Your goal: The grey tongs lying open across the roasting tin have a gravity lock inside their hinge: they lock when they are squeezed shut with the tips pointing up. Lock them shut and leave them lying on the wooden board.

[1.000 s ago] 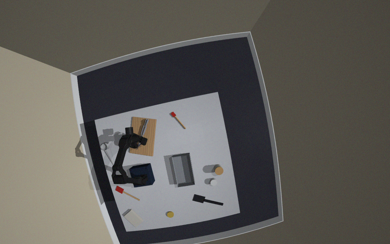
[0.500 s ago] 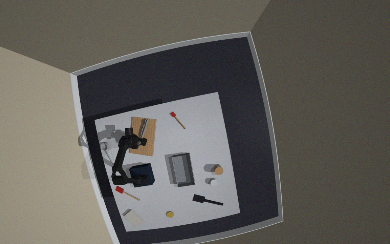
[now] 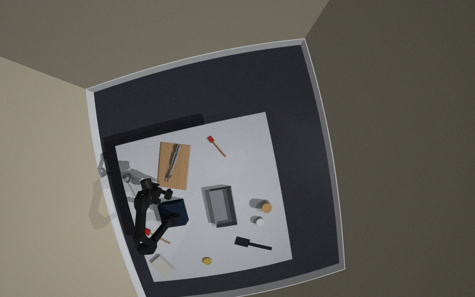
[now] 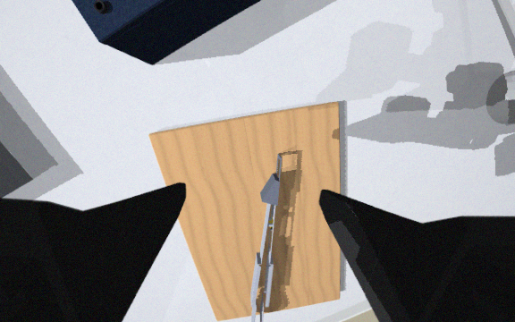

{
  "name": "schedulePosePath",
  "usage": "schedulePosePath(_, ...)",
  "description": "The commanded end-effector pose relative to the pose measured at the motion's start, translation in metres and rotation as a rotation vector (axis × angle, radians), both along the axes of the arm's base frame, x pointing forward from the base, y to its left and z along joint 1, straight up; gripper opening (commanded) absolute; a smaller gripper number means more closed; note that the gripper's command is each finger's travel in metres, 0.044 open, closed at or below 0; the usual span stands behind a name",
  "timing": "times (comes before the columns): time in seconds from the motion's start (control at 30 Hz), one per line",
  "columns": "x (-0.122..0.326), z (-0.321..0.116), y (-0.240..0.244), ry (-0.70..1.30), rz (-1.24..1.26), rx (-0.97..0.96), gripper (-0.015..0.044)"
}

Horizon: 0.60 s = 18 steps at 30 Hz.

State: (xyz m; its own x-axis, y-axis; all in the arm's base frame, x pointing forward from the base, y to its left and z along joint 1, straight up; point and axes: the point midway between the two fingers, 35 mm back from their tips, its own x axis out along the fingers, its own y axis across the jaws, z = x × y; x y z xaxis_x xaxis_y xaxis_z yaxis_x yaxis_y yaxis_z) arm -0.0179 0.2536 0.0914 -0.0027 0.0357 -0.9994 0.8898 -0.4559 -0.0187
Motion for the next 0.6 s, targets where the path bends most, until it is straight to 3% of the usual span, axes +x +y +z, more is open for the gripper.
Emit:
schedulePosePath(0.0,-0.002,0.0,-0.014,0.004,-0.004,-0.008,0.044)
schedulePosePath(0.13,-0.002,0.006,-0.014,0.003,-0.004,-0.007,0.044)
schedulePosePath(0.33,0.0,0.049,-0.014,0.0,-0.001,-0.001,0.044)
schedulePosePath(0.57,0.0,0.05,-0.014,0.0,-0.001,-0.001,0.044)
